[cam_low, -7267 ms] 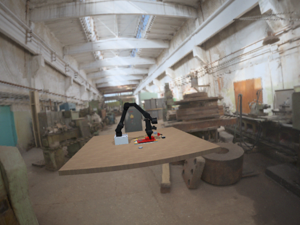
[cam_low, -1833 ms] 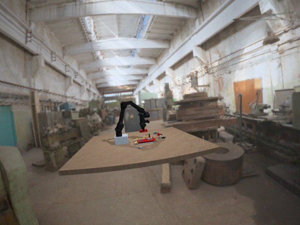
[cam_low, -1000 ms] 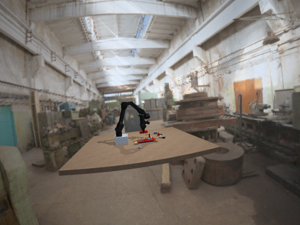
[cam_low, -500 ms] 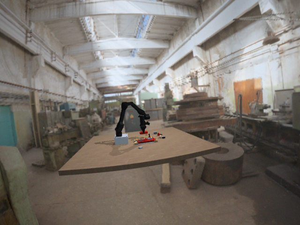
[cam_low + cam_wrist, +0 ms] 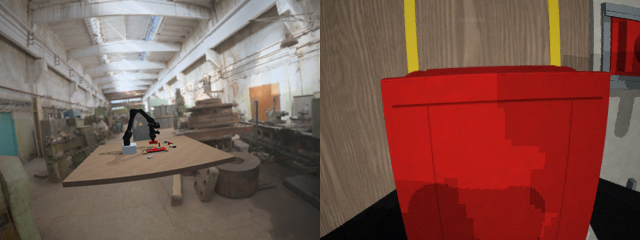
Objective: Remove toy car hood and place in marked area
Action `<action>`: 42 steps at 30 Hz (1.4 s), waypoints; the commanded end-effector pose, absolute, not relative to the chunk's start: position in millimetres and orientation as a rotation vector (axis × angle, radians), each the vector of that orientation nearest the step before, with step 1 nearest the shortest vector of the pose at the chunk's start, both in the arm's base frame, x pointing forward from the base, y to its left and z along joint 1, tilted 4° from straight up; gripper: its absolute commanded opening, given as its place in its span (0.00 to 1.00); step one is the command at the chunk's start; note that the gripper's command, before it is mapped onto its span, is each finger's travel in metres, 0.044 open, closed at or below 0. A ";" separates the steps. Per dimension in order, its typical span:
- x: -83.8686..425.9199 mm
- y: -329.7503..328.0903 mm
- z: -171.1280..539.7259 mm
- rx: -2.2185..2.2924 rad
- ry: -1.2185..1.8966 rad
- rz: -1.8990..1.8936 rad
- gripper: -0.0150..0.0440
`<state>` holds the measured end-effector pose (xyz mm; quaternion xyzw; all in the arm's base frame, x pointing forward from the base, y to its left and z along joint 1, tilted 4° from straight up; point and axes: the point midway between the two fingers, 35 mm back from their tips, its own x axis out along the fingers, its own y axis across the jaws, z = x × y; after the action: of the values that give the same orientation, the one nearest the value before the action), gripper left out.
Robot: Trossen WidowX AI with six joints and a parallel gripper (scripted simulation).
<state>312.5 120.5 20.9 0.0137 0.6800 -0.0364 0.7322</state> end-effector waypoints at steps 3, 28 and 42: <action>312.7 119.6 16.3 0.025 1.495 -0.080 0.25; 312.5 118.4 1.1 0.025 1.495 -0.080 0.25; 312.2 117.8 -5.6 0.025 1.495 -0.080 0.25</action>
<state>311.8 118.4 -4.1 0.0141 0.6805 -0.0373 0.7317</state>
